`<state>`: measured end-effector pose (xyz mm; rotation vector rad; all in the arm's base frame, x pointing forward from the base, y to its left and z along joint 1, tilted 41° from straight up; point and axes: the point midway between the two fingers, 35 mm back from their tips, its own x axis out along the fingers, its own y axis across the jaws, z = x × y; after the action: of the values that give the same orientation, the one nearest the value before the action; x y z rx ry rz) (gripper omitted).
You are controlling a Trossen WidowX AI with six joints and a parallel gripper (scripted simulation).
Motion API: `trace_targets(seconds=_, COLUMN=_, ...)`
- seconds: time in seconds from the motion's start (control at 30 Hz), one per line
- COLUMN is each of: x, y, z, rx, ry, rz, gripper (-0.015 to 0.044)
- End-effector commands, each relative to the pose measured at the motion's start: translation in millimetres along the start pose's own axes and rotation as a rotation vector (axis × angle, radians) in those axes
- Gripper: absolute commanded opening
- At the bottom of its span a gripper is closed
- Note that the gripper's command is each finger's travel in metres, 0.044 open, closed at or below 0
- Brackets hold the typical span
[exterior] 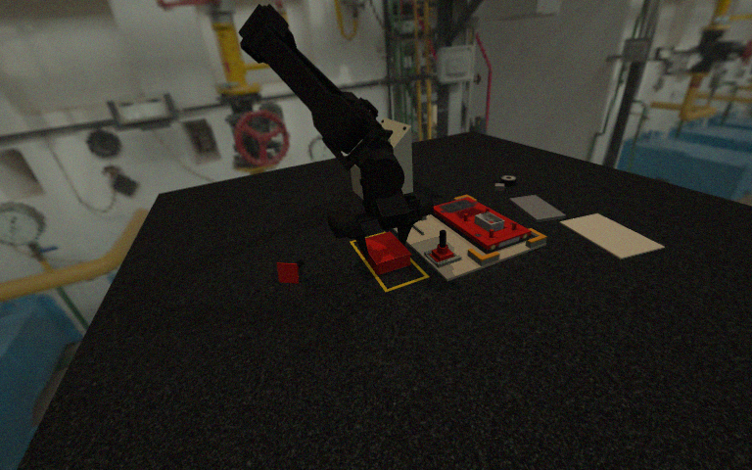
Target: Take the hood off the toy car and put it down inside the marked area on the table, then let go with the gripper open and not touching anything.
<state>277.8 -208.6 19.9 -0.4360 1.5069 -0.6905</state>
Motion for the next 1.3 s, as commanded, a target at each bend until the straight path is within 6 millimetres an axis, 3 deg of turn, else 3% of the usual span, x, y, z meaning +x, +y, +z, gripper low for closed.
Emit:
trace_targets(seconds=0.0, x=-0.4, y=-0.1, z=0.1, rx=0.001, ry=0.000, rz=0.000, gripper=0.0263)
trace_targets(seconds=0.23, x=-0.4, y=-0.1, z=0.1, rx=0.001, ry=0.000, rz=0.000, gripper=0.0440)
trace_targets(seconds=0.37, x=-19.1, y=0.5, z=2.0, rx=0.001, ry=0.000, rz=0.003, gripper=0.0440)
trace_targets(seconds=0.53, x=-68.8, y=0.3, z=0.8, rx=0.001, ry=0.000, rz=0.004, gripper=0.0440)
trace_targets(seconds=1.27, x=-71.0, y=0.2, z=0.5, rx=0.001, ry=0.000, rz=0.003, gripper=0.0440)
